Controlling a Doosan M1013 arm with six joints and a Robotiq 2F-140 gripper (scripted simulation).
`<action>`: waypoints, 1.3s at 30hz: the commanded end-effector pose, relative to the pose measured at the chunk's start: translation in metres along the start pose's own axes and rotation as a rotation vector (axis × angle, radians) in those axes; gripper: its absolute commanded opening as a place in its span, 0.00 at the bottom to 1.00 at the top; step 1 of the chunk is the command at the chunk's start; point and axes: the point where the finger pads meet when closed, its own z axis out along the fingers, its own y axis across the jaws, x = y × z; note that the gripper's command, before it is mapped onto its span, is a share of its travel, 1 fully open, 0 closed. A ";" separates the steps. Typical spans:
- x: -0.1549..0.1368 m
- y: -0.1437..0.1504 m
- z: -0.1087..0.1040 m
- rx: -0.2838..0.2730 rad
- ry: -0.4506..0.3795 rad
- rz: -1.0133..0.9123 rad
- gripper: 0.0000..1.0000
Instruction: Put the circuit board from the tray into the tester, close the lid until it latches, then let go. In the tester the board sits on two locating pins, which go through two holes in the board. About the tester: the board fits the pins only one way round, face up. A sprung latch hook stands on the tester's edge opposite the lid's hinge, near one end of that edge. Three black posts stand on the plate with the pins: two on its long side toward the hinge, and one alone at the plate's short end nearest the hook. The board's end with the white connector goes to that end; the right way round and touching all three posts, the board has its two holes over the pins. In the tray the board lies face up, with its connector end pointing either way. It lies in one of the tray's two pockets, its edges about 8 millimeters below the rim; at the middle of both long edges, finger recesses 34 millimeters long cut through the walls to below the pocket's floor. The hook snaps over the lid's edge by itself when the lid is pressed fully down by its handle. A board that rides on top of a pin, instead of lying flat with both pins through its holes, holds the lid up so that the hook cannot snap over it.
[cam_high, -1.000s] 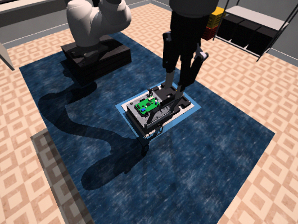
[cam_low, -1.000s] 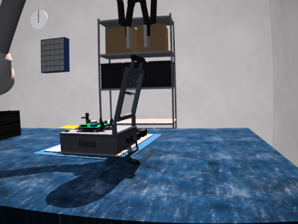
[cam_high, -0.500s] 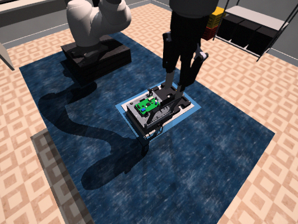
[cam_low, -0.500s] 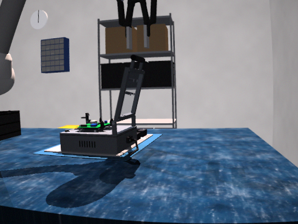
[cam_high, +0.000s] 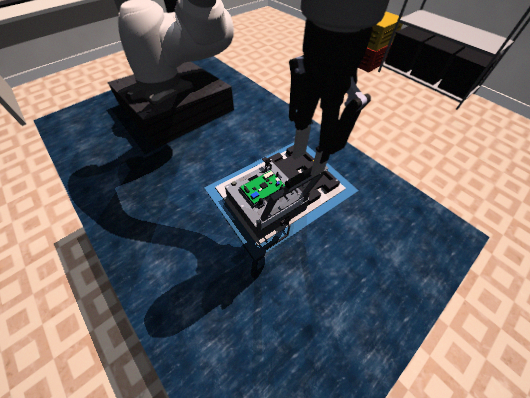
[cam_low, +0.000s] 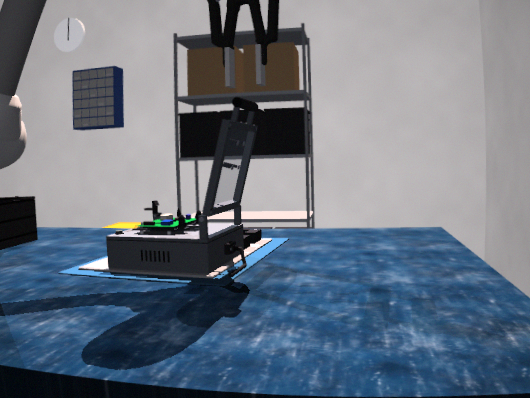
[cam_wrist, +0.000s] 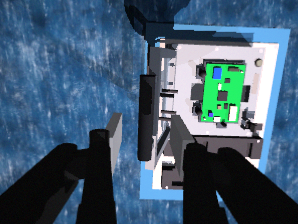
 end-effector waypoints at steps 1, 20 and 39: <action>0.000 0.000 0.000 0.000 0.000 0.000 0.30; 0.000 0.000 0.000 0.000 0.000 0.000 0.30; 0.000 0.000 0.010 0.000 0.000 0.000 0.30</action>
